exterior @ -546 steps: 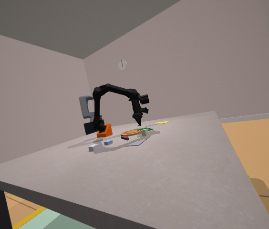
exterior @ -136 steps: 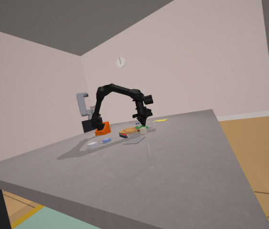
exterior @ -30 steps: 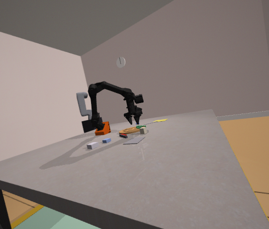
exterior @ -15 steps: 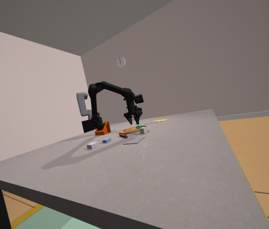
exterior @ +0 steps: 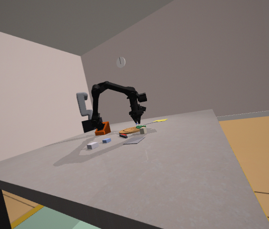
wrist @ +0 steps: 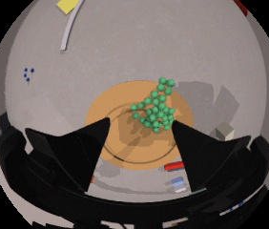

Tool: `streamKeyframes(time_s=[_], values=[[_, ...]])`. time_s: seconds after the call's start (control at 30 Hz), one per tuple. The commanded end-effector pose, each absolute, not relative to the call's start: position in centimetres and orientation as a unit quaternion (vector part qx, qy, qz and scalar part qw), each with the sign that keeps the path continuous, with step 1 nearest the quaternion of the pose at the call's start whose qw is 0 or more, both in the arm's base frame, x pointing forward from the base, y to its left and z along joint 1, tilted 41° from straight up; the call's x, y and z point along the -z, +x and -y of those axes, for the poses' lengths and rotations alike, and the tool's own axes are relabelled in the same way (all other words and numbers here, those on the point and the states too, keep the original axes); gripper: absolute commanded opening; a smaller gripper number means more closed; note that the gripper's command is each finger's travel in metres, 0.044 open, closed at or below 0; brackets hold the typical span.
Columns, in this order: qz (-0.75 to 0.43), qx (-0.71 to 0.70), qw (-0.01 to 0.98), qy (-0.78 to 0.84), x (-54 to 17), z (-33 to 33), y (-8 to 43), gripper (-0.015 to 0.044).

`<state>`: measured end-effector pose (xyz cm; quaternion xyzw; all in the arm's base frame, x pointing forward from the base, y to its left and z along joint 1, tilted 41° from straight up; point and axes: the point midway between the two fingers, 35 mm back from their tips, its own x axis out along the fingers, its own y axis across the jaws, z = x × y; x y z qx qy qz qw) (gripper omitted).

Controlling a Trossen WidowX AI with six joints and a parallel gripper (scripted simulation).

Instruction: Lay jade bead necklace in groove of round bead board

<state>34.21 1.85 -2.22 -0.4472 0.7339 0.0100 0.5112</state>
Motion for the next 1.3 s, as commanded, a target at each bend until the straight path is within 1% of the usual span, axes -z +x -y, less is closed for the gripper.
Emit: streamKeyframes(time_s=[0.0,0.07,0.13,0.67,1.27], values=[[-0.724,0.08,0.568,-0.382,1.6,-2.1,37.2,0.025],[-0.718,0.125,0.591,-0.346,1.4,-2.1,38.4,0.025],[-0.715,0.141,0.599,-0.333,1.4,-2.1,38.9,0.025],[-0.714,0.14,0.6,-0.332,2.1,-1.6,38.9,0.025],[-0.715,0.142,0.599,-0.333,4.2,0.4,38.6,0.025]])
